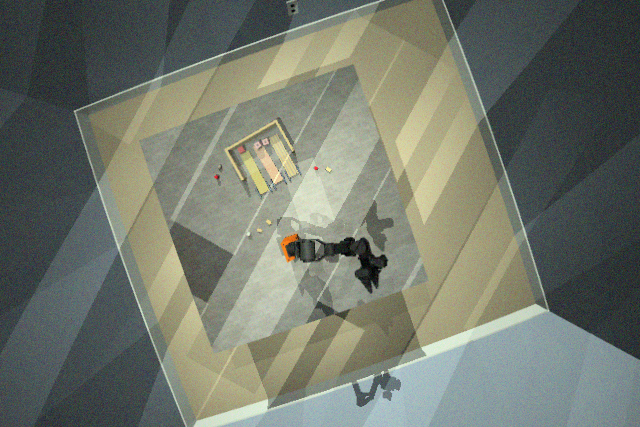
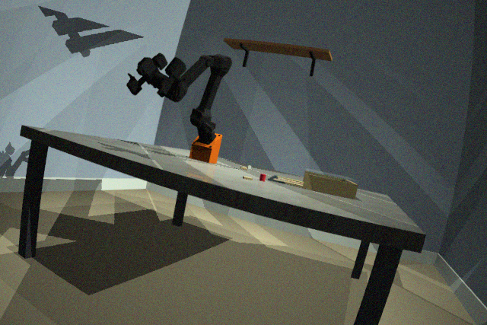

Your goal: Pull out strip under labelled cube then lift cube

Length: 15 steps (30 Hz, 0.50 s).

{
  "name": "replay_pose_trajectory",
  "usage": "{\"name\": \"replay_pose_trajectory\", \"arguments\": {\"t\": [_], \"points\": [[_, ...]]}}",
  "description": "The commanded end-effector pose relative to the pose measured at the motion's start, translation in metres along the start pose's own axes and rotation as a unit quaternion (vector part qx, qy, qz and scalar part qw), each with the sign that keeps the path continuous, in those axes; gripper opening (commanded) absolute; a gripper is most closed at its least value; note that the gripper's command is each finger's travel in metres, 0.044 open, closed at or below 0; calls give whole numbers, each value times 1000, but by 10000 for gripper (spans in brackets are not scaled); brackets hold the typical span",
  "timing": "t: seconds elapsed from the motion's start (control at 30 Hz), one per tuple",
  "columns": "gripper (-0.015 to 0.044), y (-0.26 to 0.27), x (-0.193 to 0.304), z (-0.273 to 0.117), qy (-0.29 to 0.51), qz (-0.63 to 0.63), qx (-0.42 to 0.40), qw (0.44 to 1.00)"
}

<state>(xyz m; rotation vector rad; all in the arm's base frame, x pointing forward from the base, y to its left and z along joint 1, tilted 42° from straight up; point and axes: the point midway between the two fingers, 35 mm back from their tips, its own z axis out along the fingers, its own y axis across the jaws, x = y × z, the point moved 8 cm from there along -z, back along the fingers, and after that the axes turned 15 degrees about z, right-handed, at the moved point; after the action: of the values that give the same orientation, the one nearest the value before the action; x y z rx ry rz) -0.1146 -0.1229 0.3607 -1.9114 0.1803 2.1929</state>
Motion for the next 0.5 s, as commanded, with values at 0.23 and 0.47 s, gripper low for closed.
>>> {"name": "replay_pose_trajectory", "arguments": {"t": [0.23, 0.47], "points": [[400, 29, -13, -37, -49, 8, -142, 989], [400, 54, -15, -94, -81, 8, -299, 951]]}}
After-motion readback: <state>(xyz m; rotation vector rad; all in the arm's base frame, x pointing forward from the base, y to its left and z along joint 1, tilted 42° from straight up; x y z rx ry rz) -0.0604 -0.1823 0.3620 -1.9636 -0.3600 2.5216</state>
